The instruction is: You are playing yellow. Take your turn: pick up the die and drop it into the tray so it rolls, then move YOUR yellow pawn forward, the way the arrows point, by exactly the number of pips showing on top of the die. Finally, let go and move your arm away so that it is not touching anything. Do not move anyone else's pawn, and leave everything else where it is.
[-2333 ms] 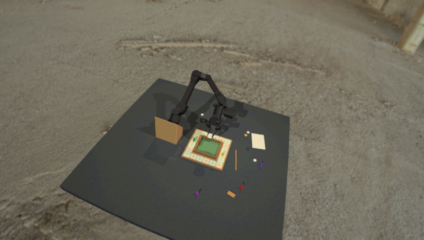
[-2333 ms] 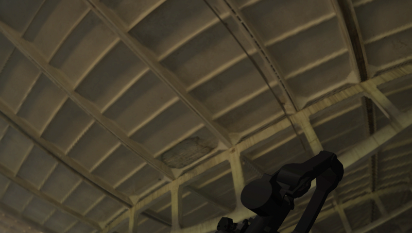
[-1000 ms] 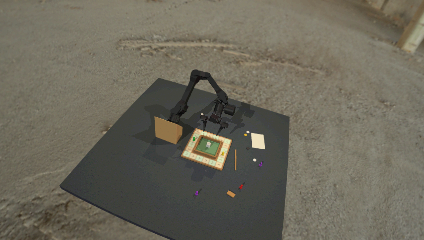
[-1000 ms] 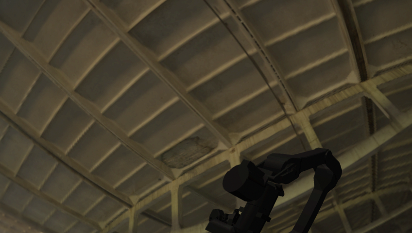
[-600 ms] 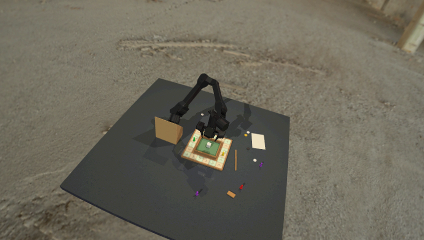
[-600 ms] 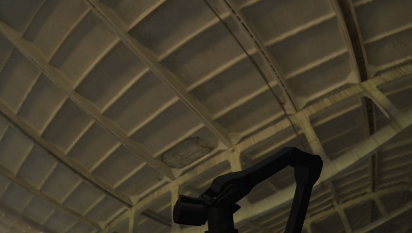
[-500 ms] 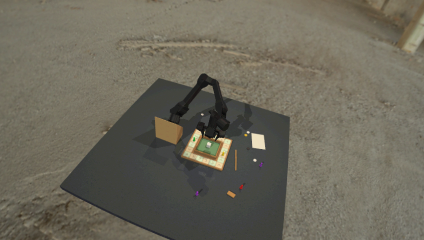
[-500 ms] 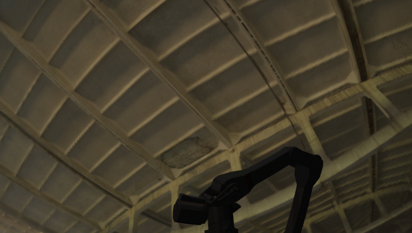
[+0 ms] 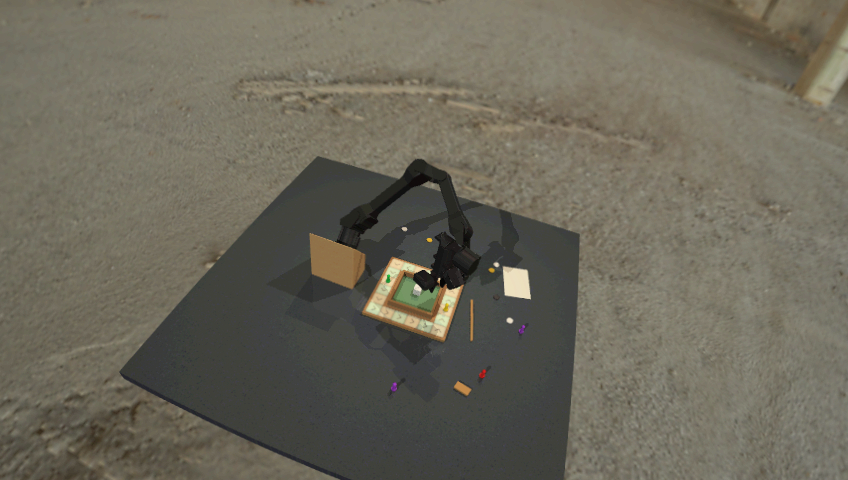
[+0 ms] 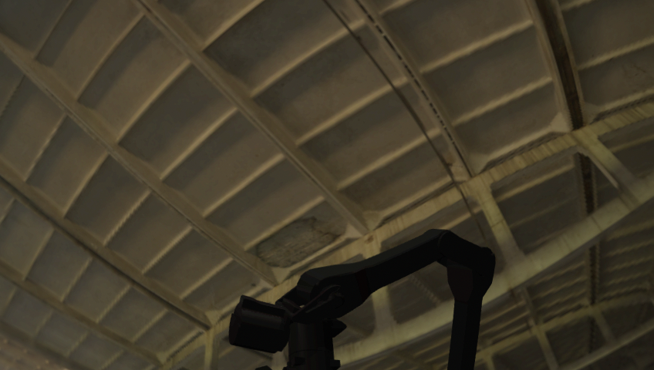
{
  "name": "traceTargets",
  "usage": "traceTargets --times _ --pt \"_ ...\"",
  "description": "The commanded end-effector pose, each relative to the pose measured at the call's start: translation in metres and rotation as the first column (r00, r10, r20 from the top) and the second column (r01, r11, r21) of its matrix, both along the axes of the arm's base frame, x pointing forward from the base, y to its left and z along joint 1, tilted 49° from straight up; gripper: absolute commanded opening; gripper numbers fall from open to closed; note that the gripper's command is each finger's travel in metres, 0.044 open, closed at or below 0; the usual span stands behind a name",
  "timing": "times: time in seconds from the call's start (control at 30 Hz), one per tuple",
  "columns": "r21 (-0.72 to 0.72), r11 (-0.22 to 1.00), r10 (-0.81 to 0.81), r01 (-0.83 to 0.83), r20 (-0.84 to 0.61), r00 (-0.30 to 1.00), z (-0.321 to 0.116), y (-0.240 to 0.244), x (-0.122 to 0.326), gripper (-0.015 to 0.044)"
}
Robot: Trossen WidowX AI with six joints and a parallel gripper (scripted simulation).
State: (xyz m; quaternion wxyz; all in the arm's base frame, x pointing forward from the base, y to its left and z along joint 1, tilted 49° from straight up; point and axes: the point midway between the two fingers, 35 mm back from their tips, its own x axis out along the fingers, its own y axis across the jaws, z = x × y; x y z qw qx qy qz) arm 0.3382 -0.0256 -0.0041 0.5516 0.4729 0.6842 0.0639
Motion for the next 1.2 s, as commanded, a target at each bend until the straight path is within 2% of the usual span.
traceTargets --times 0.0,0.53,1.17 --pt "-0.106 0.915 0.393 -0.389 0.451 0.801 -0.011 0.004 0.051 0.0200" --pt "-0.106 0.915 0.393 -0.389 0.450 0.802 -0.012 0.004 0.048 0.0200" --pt "-0.106 0.915 0.393 -0.389 0.451 0.802 -0.033 0.027 0.051 0.0200"
